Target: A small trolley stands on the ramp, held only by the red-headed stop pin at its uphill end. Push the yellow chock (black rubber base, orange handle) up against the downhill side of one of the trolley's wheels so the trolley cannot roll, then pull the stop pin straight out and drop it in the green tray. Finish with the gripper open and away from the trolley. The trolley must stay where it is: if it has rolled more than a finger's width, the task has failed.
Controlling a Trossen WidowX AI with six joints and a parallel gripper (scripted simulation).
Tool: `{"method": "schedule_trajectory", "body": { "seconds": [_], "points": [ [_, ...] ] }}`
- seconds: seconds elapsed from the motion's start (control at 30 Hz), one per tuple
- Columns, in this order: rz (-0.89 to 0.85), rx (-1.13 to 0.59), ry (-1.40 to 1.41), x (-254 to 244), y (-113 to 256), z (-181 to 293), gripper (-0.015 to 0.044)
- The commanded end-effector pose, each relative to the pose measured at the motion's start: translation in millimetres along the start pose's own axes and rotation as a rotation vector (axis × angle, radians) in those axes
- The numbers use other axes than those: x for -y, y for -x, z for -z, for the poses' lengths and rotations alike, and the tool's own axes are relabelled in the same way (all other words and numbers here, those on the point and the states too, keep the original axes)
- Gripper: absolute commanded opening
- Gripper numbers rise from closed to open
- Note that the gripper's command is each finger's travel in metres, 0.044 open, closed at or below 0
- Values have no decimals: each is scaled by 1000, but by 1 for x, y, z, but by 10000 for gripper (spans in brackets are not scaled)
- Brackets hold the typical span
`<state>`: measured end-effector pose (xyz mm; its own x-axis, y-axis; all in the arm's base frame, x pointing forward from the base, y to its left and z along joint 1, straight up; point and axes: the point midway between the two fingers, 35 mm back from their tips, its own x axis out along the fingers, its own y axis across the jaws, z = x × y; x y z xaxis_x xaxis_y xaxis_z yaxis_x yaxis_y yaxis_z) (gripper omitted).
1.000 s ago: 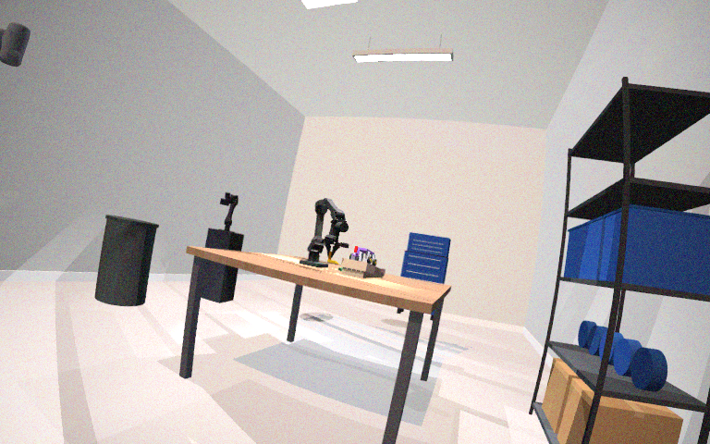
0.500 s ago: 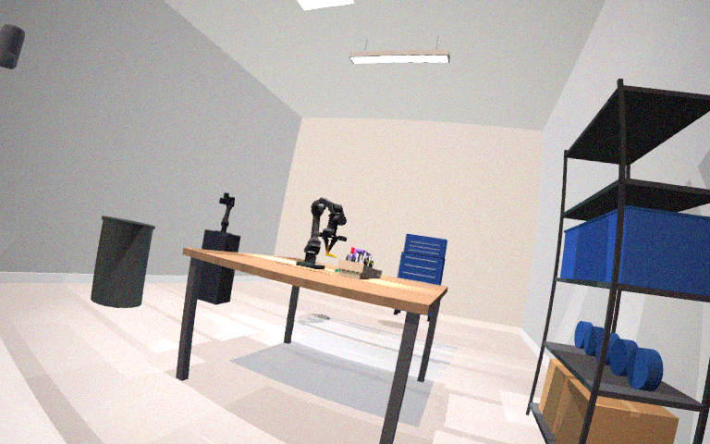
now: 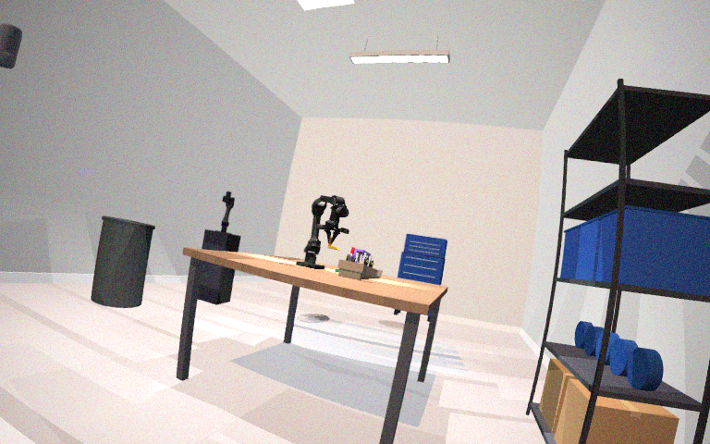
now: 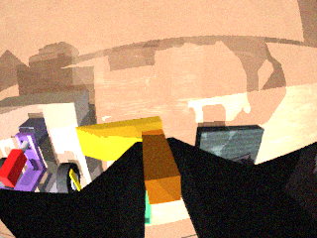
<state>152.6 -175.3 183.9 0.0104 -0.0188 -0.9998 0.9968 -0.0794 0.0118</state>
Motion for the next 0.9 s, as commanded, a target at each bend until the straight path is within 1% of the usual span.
{"method": "schedule_trajectory", "body": {
  "seconds": [0.0, 0.2, 0.87],
  "points": [
    [-6, -1, -3, -2, 6, -1, 0],
    [-6, -1, 43, -2, 6, -1, 0],
    [-7, 4, 717, -2, 6, -1, 0]
  ]
}}
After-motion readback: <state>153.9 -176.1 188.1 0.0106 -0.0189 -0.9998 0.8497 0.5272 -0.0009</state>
